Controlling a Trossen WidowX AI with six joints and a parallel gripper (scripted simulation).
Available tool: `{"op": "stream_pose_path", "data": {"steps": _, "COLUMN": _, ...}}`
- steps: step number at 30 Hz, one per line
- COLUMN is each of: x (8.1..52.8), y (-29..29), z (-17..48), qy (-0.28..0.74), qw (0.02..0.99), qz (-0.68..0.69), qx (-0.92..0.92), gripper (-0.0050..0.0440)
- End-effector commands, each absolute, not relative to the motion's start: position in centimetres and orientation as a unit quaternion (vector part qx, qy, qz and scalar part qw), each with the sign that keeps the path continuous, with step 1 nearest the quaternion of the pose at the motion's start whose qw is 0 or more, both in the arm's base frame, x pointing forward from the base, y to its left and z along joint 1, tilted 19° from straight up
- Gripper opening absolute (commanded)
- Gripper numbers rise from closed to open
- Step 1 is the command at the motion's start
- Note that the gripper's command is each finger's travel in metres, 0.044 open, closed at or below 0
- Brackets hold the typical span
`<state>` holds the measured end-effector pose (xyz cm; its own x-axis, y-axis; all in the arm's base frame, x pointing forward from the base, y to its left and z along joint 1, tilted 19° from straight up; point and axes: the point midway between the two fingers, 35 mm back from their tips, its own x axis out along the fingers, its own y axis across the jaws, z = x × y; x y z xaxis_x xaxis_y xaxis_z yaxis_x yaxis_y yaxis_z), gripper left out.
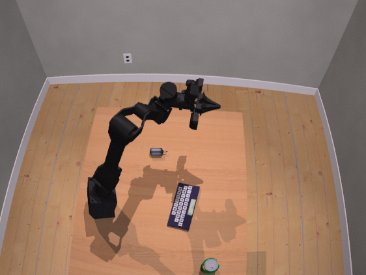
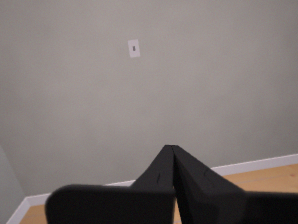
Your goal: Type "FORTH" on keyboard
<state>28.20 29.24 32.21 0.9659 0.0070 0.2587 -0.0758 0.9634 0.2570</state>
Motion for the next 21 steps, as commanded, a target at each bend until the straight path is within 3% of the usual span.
{"op": "stream_pose_path", "data": {"steps": 1, "x": 28.0, "y": 28.9, "z": 33.3, "qy": -0.135, "qw": 0.980, "qz": 0.020, "qx": 0.147, "gripper": 0.0000}}
{"op": "stream_pose_path", "data": {"steps": 17, "x": 28.0, "y": 28.9, "z": 33.3, "qy": -0.135, "qw": 0.980, "qz": 0.020, "qx": 0.147, "gripper": 0.0000}}
{"op": "stream_pose_path", "data": {"steps": 21, "x": 30.2, "y": 29.5, "z": 31.0, "qy": -0.114, "qw": 0.988, "qz": 0.039, "qx": 0.098, "gripper": -0.0001}}
